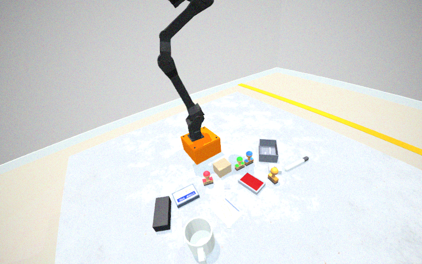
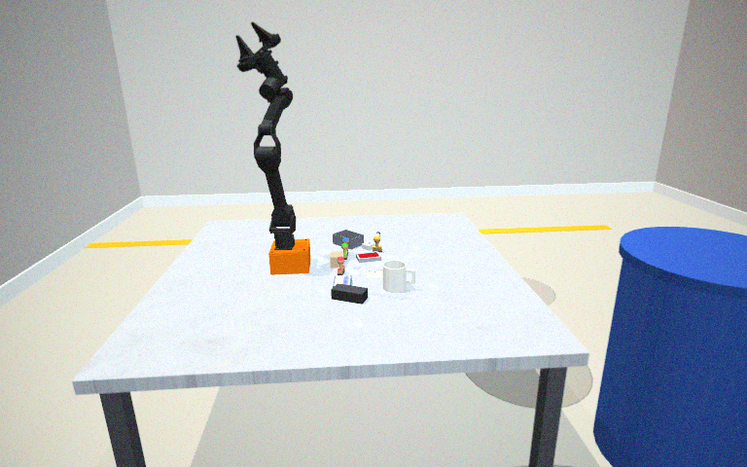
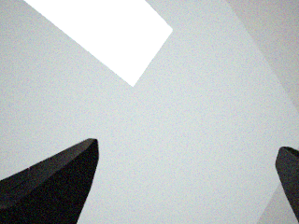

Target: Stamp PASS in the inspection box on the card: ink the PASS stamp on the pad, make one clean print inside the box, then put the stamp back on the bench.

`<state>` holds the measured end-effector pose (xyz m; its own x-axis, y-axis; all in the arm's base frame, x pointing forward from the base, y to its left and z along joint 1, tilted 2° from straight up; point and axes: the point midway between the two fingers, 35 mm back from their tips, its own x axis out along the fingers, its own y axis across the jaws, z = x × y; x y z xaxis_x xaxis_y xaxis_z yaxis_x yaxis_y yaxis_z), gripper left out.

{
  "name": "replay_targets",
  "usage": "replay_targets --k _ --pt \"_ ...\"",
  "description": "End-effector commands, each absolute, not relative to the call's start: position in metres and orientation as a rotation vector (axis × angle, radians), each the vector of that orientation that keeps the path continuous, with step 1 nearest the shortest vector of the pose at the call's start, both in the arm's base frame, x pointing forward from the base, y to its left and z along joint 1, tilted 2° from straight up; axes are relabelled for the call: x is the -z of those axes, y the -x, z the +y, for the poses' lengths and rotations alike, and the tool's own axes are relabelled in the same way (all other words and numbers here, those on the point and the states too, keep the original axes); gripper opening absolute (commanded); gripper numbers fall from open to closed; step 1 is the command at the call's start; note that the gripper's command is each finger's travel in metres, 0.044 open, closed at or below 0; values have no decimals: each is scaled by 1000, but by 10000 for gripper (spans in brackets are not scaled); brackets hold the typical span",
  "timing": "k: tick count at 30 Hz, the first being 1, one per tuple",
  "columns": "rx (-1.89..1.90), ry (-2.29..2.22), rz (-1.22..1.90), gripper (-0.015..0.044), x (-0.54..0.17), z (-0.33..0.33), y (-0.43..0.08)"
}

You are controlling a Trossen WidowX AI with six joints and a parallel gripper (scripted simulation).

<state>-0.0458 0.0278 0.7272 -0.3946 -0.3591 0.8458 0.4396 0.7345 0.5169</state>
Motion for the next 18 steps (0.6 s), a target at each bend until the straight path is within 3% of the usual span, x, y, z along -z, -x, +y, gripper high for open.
replay_targets --k 1,7,18 --pt "856 67 -1782 374 -727 29 46" --pt "658 231 -1830 216 -731 86 28" --pt "42 599 -1738 214 -695 229 -53"
